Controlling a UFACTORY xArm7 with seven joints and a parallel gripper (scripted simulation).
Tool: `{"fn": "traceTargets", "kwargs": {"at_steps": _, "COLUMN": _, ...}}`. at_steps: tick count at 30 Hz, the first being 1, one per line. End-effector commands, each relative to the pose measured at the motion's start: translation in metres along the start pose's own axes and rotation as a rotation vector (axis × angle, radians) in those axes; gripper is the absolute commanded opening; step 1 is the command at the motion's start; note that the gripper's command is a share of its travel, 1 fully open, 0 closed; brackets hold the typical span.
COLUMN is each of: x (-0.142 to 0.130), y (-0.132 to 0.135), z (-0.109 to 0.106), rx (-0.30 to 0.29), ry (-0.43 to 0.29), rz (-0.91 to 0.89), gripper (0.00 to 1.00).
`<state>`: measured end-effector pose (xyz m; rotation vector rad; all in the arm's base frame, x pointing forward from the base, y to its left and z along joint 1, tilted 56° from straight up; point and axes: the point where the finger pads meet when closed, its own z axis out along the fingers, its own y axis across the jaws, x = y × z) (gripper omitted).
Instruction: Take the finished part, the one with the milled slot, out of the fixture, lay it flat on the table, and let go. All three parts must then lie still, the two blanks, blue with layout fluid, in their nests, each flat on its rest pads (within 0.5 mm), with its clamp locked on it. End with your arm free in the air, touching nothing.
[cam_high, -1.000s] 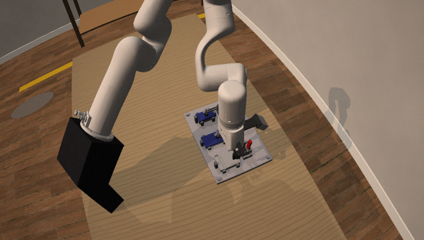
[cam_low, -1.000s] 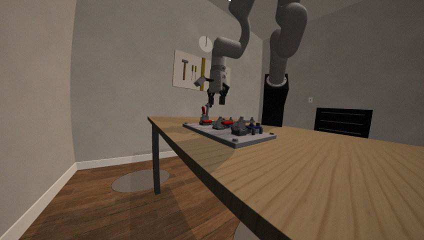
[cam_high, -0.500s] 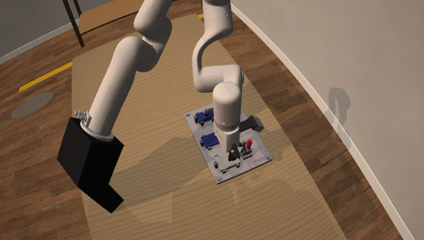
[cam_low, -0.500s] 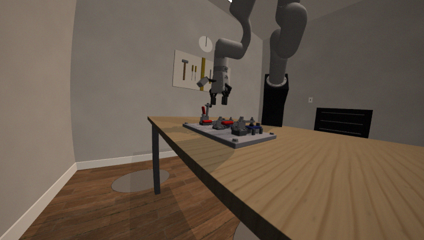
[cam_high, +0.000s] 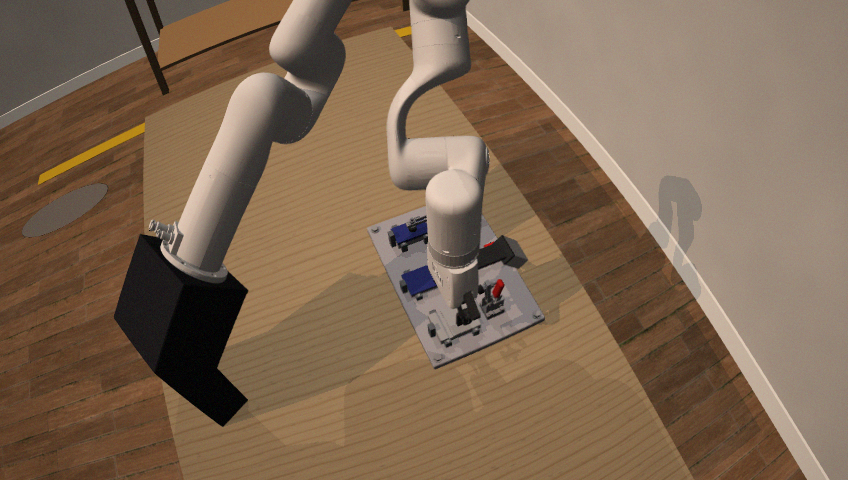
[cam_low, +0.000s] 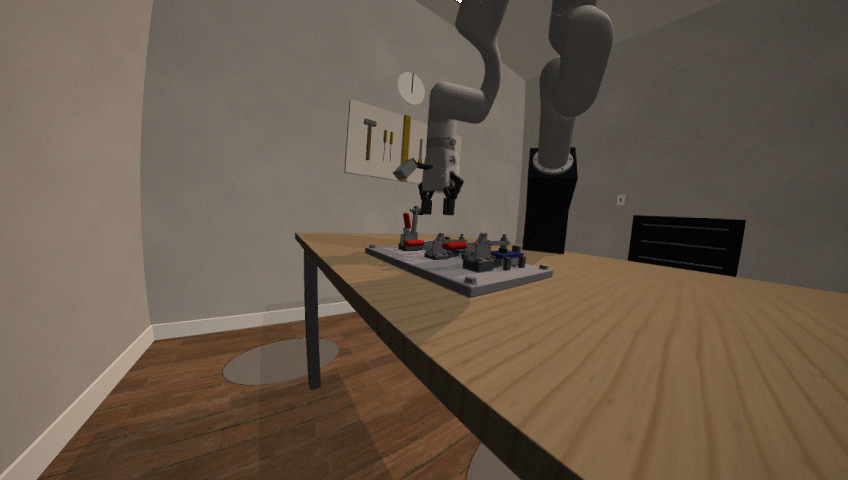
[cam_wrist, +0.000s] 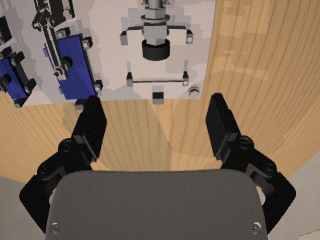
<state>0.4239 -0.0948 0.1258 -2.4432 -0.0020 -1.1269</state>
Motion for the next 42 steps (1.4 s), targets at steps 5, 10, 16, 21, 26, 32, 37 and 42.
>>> {"fn": "traceTargets", "kwargs": {"at_steps": 5, "x": 0.001, "y": 0.002, "z": 0.019, "rx": -0.003, "ry": 0.002, "rz": 0.0, "gripper": 1.0}}
{"fn": "traceTargets", "kwargs": {"at_steps": 10, "x": 0.001, "y": 0.002, "z": 0.032, "rx": -0.003, "ry": 0.002, "rz": 0.0, "gripper": 1.0}}
{"fn": "traceTargets", "kwargs": {"at_steps": 16, "x": 0.001, "y": 0.002, "z": 0.038, "rx": -0.003, "ry": 0.002, "rz": 0.0, "gripper": 1.0}}
{"fn": "traceTargets", "kwargs": {"at_steps": 21, "x": 0.001, "y": 0.002, "z": 0.041, "rx": -0.003, "ry": 0.002, "rz": 0.0, "gripper": 1.0}}
{"fn": "traceTargets", "kwargs": {"at_steps": 26, "x": 0.001, "y": 0.002, "z": 0.041, "rx": -0.003, "ry": 0.002, "rz": 0.0, "gripper": 1.0}}
{"fn": "traceTargets", "kwargs": {"at_steps": 32, "x": 0.001, "y": 0.002, "z": 0.041, "rx": -0.003, "ry": 0.002, "rz": 0.0, "gripper": 1.0}}
{"fn": "traceTargets", "kwargs": {"at_steps": 37, "x": 0.001, "y": 0.002, "z": 0.041, "rx": -0.003, "ry": 0.002, "rz": 0.0, "gripper": 1.0}}
{"fn": "traceTargets", "kwargs": {"at_steps": 42, "x": 0.001, "y": 0.002, "z": 0.041, "rx": -0.003, "ry": 0.002, "rz": 0.0, "gripper": 1.0}}
